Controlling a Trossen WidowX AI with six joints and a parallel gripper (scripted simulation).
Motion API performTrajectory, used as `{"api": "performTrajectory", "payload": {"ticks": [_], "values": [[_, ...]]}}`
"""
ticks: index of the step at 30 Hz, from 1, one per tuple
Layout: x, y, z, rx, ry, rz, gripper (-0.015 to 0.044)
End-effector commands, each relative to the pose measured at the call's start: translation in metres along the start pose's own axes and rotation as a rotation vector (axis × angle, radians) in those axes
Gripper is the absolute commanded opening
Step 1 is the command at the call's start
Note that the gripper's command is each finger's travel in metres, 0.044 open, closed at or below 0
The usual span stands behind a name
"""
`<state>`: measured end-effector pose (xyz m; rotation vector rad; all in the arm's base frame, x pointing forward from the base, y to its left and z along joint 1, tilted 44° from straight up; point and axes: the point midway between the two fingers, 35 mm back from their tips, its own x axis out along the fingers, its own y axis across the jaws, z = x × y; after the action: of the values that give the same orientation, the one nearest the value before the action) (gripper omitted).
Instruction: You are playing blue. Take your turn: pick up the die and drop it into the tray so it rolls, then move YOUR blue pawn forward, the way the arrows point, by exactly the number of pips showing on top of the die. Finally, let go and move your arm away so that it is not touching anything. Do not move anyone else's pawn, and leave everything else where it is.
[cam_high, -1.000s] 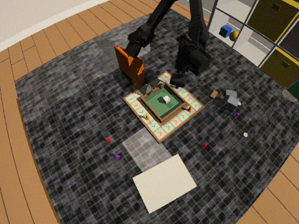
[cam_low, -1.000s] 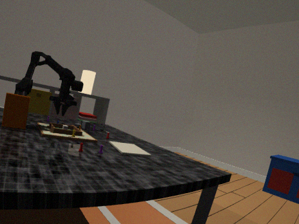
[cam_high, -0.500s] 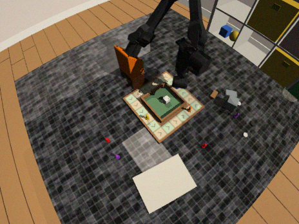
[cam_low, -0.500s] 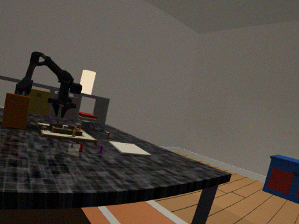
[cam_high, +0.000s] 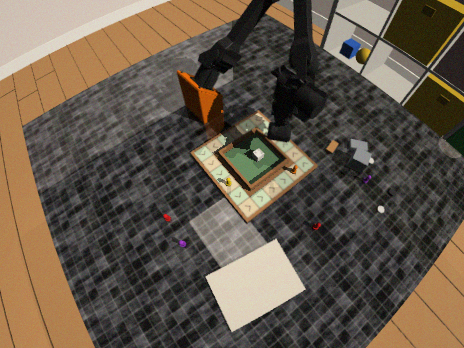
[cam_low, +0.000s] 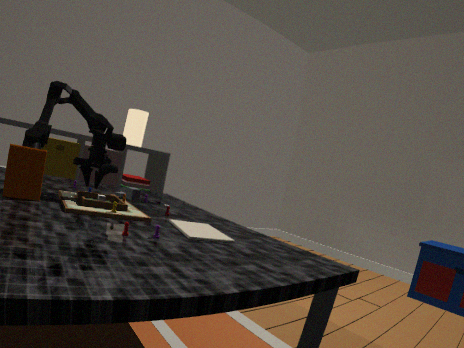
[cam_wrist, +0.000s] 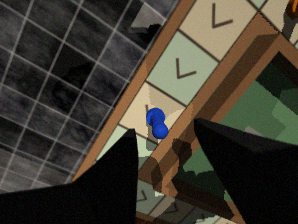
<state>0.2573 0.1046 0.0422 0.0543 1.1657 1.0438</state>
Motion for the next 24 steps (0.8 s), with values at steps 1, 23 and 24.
{"api": "performTrajectory", "payload": {"ticks": [1,23,24], "values": [[0.009,0.002,-0.004,0.016,0.009,0.012,0.0200],[0.026,0.003,-0.005,0.020,0.008,0.013,0.0035],[0.026,0.003,-0.005,0.020,0.008,0.013,0.0029]]}}
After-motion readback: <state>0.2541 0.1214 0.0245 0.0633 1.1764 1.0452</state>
